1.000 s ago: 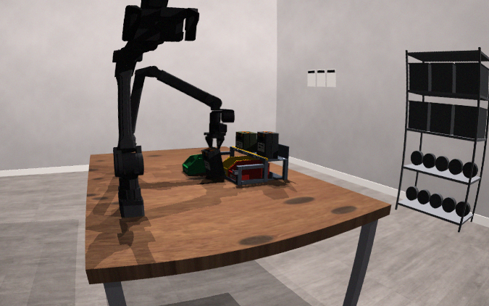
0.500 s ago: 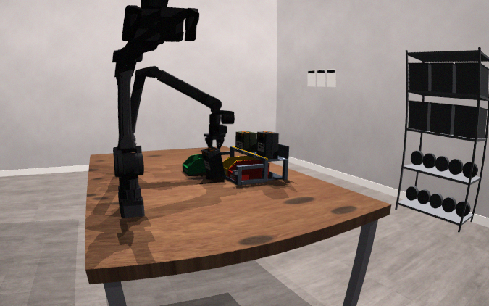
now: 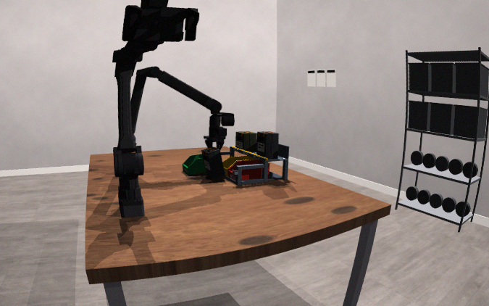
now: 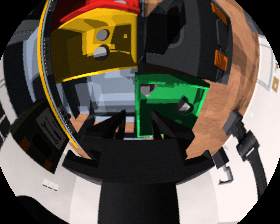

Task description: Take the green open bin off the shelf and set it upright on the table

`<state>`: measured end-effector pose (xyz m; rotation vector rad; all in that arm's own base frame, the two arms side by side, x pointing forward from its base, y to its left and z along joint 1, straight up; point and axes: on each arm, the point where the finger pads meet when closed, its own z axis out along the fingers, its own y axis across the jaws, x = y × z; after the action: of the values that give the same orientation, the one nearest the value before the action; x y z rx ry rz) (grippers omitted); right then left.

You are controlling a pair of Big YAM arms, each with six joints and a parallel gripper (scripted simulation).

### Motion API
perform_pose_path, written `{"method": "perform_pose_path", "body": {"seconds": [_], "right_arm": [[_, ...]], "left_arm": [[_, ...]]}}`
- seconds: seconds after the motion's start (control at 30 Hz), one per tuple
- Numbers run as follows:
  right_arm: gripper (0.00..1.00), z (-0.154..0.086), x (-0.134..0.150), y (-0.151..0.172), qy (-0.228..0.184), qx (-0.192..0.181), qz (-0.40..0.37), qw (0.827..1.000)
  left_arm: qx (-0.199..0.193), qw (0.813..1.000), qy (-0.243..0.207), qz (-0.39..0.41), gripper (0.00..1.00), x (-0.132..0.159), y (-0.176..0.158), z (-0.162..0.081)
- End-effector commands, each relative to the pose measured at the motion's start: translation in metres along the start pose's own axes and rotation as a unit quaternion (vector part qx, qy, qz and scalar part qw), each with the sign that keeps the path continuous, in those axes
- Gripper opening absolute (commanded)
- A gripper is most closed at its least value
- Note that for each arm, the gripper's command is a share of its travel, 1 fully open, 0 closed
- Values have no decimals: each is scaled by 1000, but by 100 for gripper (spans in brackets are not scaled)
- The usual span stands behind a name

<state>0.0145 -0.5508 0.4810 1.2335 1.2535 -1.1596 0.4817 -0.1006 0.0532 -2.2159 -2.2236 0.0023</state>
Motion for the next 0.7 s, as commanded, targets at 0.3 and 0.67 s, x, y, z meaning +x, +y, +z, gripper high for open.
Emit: {"method": "perform_pose_path", "body": {"seconds": [0.3,0.67], "right_arm": [[100,-7,-19,-5,-26,4,-4,1000],[100,-7,-19,-5,-26,4,-4,1000]], "left_arm": [[-8,1000,-1,2,43,2,3,6],[-2,1000,1,2,43,2,1,14]]}}
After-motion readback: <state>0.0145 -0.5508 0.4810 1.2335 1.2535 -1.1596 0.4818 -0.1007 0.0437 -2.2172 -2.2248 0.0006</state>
